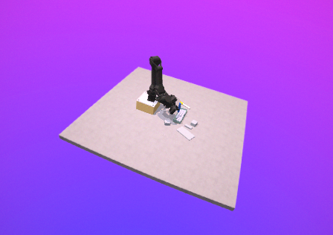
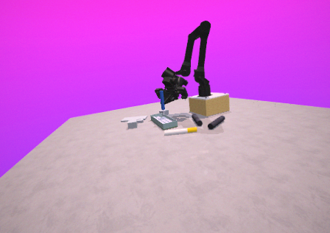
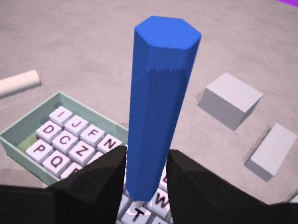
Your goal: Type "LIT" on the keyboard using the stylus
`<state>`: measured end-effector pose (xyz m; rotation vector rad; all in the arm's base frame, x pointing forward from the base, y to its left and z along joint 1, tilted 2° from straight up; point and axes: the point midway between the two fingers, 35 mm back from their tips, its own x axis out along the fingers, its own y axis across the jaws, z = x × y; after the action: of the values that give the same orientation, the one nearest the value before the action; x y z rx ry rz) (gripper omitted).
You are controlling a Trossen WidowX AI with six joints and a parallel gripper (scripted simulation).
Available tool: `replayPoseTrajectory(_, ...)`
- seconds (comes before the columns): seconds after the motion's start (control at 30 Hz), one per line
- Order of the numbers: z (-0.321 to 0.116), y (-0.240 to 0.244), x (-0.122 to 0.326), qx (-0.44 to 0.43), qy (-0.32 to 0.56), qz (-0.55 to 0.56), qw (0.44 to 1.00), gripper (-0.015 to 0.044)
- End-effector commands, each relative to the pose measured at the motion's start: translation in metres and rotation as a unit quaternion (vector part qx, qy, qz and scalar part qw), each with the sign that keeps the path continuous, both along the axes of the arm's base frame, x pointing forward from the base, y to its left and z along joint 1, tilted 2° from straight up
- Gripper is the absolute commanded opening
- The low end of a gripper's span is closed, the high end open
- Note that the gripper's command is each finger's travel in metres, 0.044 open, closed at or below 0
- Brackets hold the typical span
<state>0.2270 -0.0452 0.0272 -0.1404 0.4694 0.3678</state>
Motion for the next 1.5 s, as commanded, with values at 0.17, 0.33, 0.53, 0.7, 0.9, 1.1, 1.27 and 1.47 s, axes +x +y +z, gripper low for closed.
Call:
replayPoseTrajectory(0.17,-0.004,0.001,0.000,0.004,0.002,-0.001,1.000,0.0081)
replayPoseTrajectory(0.33,-0.006,0.001,0.000,0.004,0.002,-0.001,1.000,0.0081)
replayPoseTrajectory(0.53,-0.008,0.001,0.000,0.004,0.002,-0.001,1.000,0.0081)
replayPoseTrajectory(0.7,-0.011,0.000,0.000,0.004,0.002,-0.001,1.000,0.0081)
replayPoseTrajectory(0.9,-0.012,0.000,0.000,0.004,0.003,-0.001,1.000,0.0081)
replayPoseTrajectory(1.1,-0.014,0.000,0.000,0.004,0.003,-0.001,1.000,0.0081)
replayPoseTrajectory(1.27,-0.017,0.000,0.000,0.004,0.003,-0.001,1.000,0.0081)
replayPoseTrajectory(1.47,-0.019,0.000,0.000,0.004,0.003,-0.001,1.000,0.0081)
